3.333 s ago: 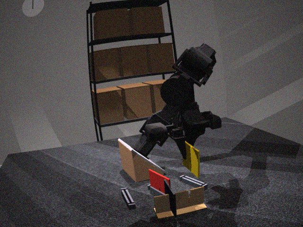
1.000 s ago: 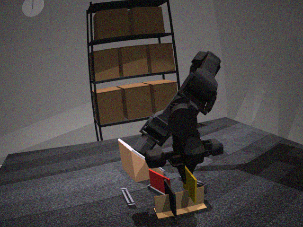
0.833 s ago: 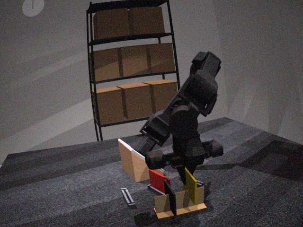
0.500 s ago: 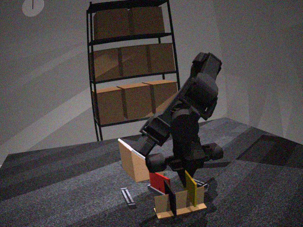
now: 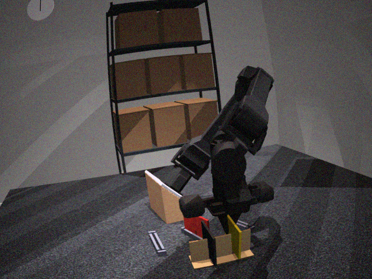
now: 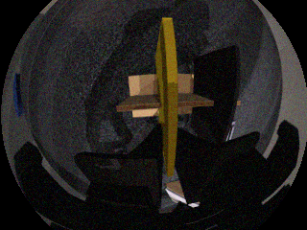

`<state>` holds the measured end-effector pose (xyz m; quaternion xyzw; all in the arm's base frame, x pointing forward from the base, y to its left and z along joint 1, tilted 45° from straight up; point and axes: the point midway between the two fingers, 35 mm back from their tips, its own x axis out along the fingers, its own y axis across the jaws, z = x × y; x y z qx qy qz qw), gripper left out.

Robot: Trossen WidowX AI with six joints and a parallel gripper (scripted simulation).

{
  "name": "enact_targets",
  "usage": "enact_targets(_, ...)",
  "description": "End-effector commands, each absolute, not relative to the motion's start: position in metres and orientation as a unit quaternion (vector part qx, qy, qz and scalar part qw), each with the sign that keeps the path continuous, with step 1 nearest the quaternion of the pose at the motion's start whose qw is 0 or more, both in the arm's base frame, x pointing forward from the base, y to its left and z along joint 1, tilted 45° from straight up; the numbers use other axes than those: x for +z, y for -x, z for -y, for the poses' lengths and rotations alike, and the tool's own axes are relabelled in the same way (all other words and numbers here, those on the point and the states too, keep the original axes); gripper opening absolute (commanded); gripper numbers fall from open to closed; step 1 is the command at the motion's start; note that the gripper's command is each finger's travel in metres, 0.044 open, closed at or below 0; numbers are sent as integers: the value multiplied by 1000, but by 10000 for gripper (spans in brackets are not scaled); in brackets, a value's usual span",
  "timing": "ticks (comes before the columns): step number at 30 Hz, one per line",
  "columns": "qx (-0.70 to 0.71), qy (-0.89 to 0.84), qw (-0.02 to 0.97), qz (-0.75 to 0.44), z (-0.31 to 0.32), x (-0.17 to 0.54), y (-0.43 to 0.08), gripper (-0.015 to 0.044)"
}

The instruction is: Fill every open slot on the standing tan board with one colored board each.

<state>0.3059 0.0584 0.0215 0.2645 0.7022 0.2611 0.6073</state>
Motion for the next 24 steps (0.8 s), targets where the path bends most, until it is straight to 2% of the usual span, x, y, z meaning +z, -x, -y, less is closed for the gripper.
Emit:
enact_targets(1,260,-268,607,-702,-61,19,-305,0)
enact_targets(9,261,-265,607,-702,-63,17,-305,12)
enact_targets(15,261,-265,607,-702,-63,17,-305,0)
enact_targets(21,261,-265,607,-702,-63,17,-305,157)
enact_targets(24,261,-265,607,-702,-63,17,-305,164)
